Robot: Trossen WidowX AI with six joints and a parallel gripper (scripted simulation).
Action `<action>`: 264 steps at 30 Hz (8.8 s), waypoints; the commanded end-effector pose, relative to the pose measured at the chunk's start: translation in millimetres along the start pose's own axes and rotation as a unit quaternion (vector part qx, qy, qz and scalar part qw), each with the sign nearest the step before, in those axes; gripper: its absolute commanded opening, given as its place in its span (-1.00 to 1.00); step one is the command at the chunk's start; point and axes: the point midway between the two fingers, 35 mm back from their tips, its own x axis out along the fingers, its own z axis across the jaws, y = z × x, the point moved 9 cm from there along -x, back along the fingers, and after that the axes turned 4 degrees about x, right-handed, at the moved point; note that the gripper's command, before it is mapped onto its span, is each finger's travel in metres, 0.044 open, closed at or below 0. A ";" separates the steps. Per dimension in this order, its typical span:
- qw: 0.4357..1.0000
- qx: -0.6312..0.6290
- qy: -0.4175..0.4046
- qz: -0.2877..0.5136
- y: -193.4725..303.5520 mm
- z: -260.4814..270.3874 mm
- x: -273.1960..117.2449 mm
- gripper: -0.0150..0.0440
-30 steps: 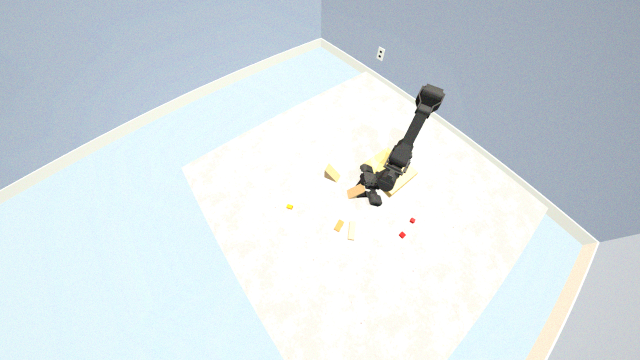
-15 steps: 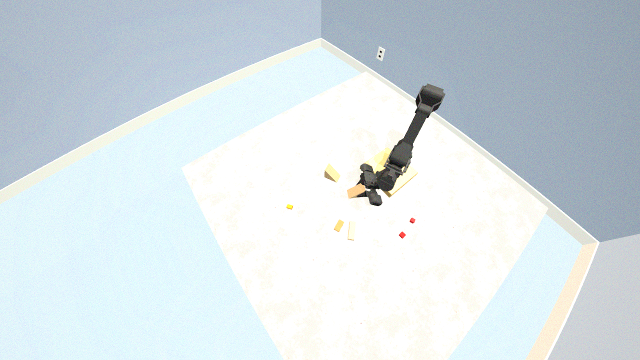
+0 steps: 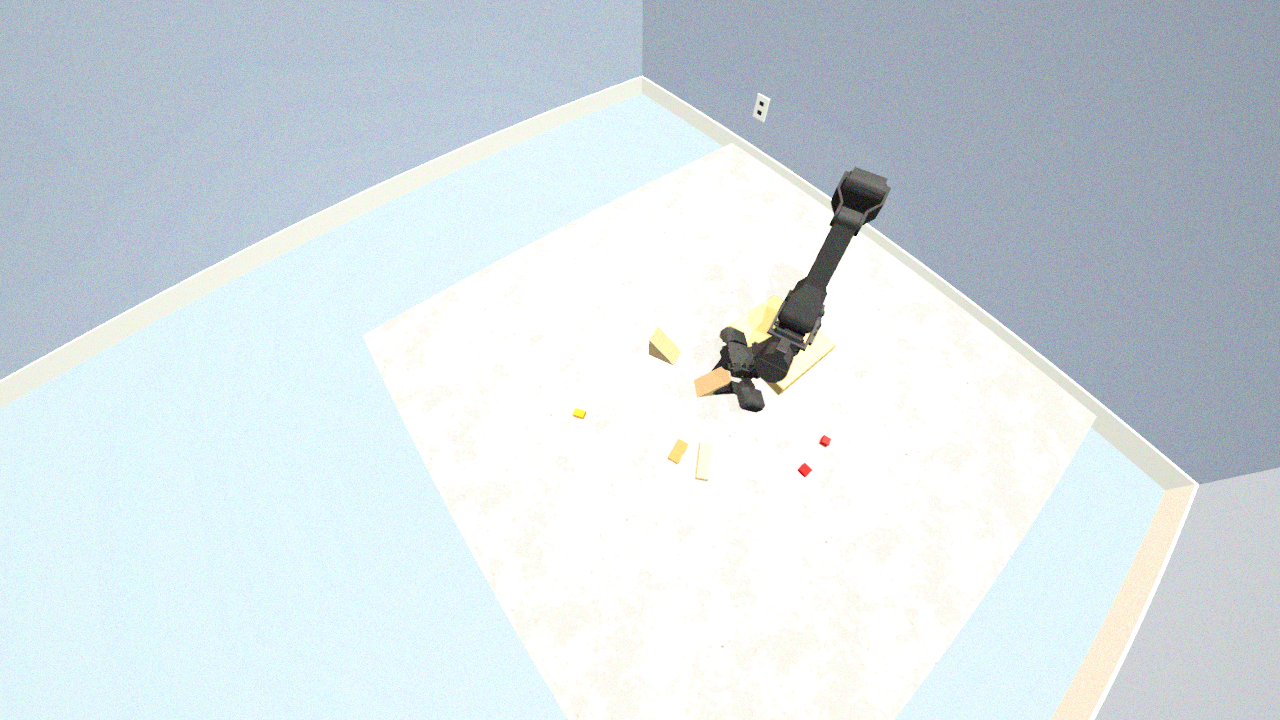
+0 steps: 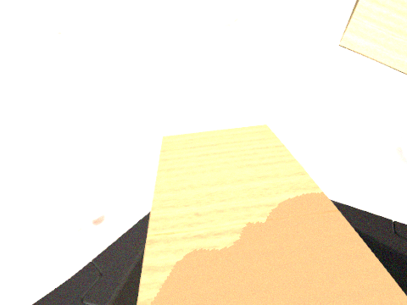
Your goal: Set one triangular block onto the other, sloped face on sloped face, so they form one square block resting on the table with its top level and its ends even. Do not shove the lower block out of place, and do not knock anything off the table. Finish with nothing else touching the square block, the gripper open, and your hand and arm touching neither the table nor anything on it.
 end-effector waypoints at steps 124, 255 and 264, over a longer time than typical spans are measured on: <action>0.671 -0.708 -0.140 0.173 -131.0 19.9 -30.9 1.00; 0.005 -0.999 0.048 0.001 -68.9 7.0 51.4 -0.49; 0.005 -0.999 0.049 0.001 -96.1 11.4 23.4 -0.49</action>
